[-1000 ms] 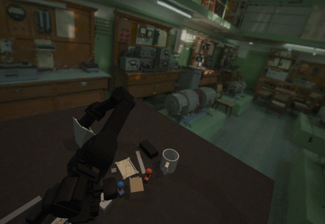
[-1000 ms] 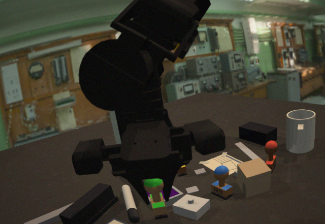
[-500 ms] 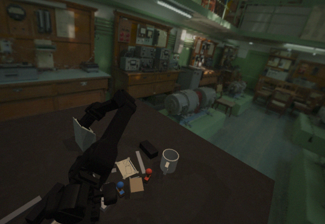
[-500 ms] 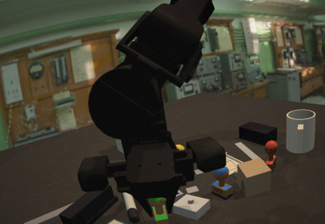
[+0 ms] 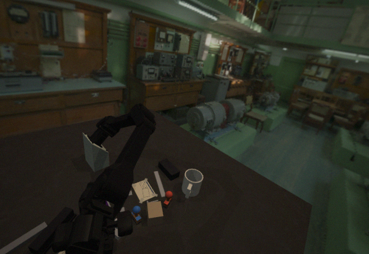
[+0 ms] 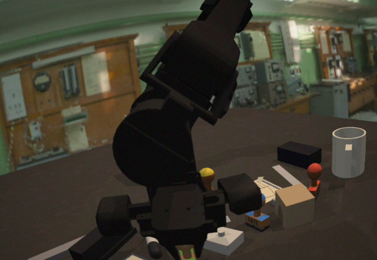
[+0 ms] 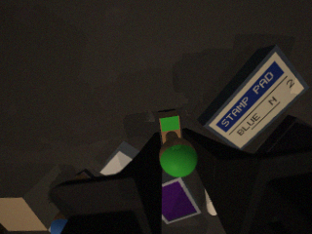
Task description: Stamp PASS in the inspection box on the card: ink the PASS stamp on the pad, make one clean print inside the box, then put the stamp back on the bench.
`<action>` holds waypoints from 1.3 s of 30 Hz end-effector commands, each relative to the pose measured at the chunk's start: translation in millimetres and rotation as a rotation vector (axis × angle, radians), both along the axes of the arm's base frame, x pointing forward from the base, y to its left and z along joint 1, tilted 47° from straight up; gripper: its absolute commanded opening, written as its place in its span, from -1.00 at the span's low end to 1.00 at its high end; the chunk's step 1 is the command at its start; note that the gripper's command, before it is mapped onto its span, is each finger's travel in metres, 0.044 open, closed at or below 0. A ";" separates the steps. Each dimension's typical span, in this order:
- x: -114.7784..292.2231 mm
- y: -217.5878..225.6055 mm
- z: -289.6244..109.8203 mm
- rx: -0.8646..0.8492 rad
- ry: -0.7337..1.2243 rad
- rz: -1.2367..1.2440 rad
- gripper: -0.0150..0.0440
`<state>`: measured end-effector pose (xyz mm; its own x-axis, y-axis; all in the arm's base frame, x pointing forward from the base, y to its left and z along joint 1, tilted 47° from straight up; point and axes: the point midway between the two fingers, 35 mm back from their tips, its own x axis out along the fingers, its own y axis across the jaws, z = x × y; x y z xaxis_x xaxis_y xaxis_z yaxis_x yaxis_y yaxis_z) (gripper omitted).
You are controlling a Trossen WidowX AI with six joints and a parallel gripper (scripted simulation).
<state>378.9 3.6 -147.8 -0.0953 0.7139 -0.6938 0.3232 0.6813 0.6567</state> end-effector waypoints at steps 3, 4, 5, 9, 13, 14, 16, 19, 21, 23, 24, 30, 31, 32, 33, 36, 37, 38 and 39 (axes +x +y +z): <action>0.4 -0.4 0.5 0.000 -0.001 0.000 -0.05; 0.4 -0.4 0.5 0.000 -0.001 0.000 0.04; 0.4 -0.4 0.5 0.000 -0.001 0.000 0.13; 0.4 -0.4 0.5 0.000 -0.001 0.000 0.36; 5.9 -17.9 14.9 -0.003 -0.001 -0.002 0.36; 8.8 -30.6 26.0 -0.004 0.000 -0.003 0.36; 11.9 -56.5 49.9 -0.005 0.002 -0.004 0.36; 11.2 -84.2 78.2 -0.001 0.004 -0.005 0.36; 11.0 -86.1 80.2 -0.001 0.004 -0.005 0.36; 11.0 -86.1 80.2 -0.001 0.004 -0.005 0.36; 11.0 -86.1 80.2 -0.001 0.004 -0.005 0.36; 11.0 -86.1 80.2 -0.001 0.004 -0.005 0.36; 11.0 -86.1 80.2 -0.001 0.004 -0.005 0.36; 11.0 -86.1 80.2 -0.001 0.004 -0.005 0.36; 11.0 -86.1 80.2 -0.001 0.004 -0.005 0.36; 11.0 -86.1 80.2 -0.001 0.004 -0.005 0.36; 11.0 -86.1 80.2 -0.001 0.004 -0.005 0.36; 11.0 -86.1 80.2 -0.001 0.004 -0.005 0.36; 11.0 -86.1 80.2 -0.001 0.004 -0.005 0.36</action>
